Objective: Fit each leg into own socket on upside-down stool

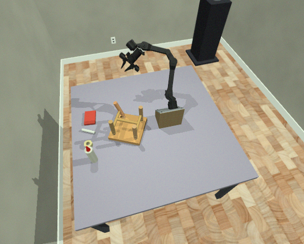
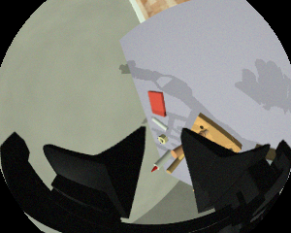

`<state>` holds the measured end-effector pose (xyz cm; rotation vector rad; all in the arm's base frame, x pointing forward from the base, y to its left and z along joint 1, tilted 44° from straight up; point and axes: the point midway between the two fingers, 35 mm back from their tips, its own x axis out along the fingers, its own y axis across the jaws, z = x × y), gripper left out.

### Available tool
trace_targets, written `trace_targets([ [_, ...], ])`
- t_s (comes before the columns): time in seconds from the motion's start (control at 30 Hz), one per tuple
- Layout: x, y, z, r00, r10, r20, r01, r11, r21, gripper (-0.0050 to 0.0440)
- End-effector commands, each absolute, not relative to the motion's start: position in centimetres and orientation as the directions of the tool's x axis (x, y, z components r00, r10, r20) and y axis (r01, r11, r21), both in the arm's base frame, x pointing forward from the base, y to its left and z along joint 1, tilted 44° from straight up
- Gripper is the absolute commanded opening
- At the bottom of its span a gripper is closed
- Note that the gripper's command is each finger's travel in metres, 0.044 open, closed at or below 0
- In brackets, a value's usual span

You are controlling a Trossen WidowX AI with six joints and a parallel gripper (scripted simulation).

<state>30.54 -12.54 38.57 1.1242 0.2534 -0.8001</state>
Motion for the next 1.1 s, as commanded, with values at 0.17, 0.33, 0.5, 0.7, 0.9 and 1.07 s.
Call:
trace_targets([
  [0.17,30.54,-12.54,38.57,0.702,-0.442,-0.559,0.683,0.194,0.704,0.0164],
  [0.33,30.54,-12.54,38.57,0.702,-0.442,-0.559,0.683,0.194,0.704,0.0164],
  [0.5,30.54,-12.54,38.57,0.702,-0.442,-0.559,0.683,0.194,0.704,0.0164],
  [0.7,30.54,-12.54,38.57,0.702,-0.442,-0.559,0.683,0.194,0.704,0.0284],
  [0.9,30.54,-12.54,38.57,0.702,-0.442,-0.559,0.683,0.194,0.704,0.0428],
  [1.07,30.54,-12.54,38.57,0.702,-0.442,-0.559,0.683,0.194,0.704,0.0440],
])
